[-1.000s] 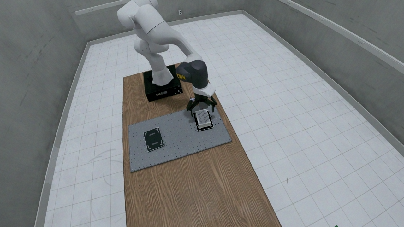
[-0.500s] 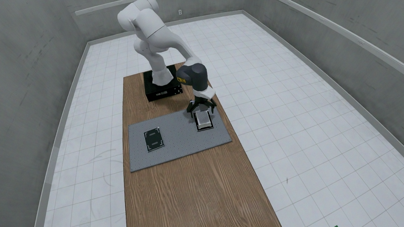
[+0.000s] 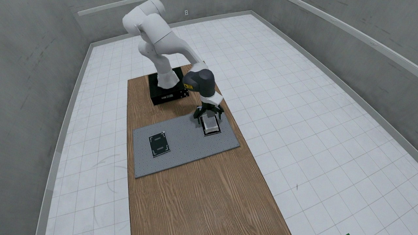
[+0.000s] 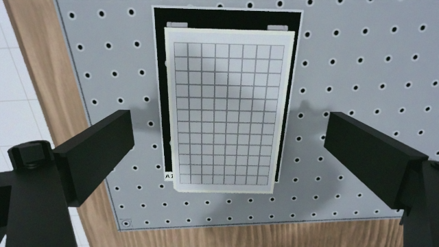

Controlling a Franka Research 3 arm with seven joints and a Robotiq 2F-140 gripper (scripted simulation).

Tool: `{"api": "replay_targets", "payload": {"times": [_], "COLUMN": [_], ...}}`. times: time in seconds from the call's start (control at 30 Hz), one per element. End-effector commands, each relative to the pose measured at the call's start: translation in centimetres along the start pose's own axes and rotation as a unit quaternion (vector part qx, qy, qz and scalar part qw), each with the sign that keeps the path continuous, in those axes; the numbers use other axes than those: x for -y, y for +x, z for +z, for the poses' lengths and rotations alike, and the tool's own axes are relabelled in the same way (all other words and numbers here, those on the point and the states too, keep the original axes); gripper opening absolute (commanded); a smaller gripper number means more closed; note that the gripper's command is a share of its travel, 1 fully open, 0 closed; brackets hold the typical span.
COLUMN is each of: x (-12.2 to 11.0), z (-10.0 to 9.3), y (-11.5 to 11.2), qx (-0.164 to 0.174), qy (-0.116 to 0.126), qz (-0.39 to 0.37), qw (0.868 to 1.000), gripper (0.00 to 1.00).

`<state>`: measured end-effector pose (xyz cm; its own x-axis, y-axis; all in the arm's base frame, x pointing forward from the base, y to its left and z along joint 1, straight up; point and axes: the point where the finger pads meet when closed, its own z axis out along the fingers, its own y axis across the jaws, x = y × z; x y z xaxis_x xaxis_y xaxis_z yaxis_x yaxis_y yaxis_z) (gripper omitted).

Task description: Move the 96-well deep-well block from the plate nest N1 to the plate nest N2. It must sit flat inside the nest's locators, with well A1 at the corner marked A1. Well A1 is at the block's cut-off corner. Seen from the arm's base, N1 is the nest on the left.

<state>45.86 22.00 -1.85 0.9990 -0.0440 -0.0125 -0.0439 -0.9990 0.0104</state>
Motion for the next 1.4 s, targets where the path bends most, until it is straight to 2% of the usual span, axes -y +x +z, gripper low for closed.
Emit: {"api": "replay_targets", "payload": {"times": [0.0, 0.53, 1.37], "x": [0.3, 0.3, 0.3], "z": [0.5, 2.8, 2.8], "y": [0.3, 0.3, 0.3], "qx": [-0.005, -0.005, -0.005], "qy": [0.003, 0.003, 0.003], "qz": [0.008, 0.008, 0.008], "qw": [1.0, 1.0, 1.0], "gripper": [1.0, 1.0, 1.0]}}
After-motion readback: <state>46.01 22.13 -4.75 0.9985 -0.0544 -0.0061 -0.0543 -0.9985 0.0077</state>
